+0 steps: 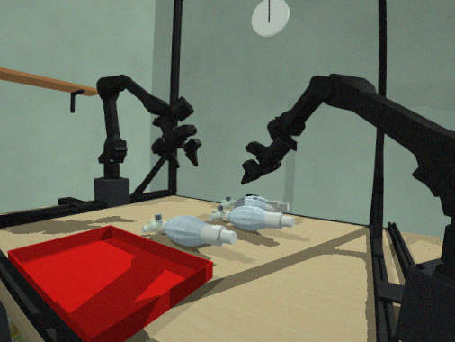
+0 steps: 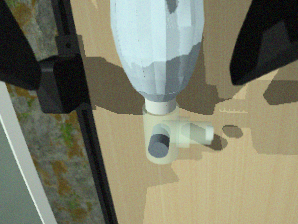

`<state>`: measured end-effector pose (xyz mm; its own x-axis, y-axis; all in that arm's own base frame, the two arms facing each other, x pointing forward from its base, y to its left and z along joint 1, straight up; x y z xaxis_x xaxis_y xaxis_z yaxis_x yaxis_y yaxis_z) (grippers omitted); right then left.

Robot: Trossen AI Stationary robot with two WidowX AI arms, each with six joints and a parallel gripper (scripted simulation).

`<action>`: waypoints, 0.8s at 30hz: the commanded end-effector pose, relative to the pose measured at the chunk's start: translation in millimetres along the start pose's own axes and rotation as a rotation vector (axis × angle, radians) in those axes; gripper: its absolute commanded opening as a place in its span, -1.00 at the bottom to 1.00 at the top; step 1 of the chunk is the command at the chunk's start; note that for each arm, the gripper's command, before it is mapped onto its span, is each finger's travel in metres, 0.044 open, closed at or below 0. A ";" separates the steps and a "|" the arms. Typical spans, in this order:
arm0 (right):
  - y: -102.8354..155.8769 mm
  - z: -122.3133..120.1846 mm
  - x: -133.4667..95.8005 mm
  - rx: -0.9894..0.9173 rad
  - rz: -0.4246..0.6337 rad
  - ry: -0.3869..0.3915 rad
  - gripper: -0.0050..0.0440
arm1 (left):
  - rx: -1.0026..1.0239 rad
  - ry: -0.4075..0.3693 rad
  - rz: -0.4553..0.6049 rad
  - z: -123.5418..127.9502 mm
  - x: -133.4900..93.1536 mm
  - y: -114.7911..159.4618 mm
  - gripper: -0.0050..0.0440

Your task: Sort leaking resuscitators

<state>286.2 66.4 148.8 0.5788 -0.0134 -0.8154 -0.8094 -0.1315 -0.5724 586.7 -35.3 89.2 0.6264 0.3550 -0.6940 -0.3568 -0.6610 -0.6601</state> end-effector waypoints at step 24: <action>-43.0 140.5 96.0 -0.002 -0.023 0.027 0.87 | 0.000 0.002 -0.003 -0.8 -1.1 -1.5 1.00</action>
<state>356.9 205.8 83.9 0.5882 -0.0317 -0.8081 -0.8020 -0.1517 -0.5778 586.7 -34.8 89.5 0.6265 0.3554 -0.6937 -0.3559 -0.6614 -0.6603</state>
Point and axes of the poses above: on each arm, the point midway between the two fingers, 35 mm back from their tips, its own x axis out along the fingers, its own z axis across the jaws, y = z × x, the point moved 7 cm from there along -x, back along the fingers, and after that the axes turned 11 degrees about -x, right-handed, at the moved point
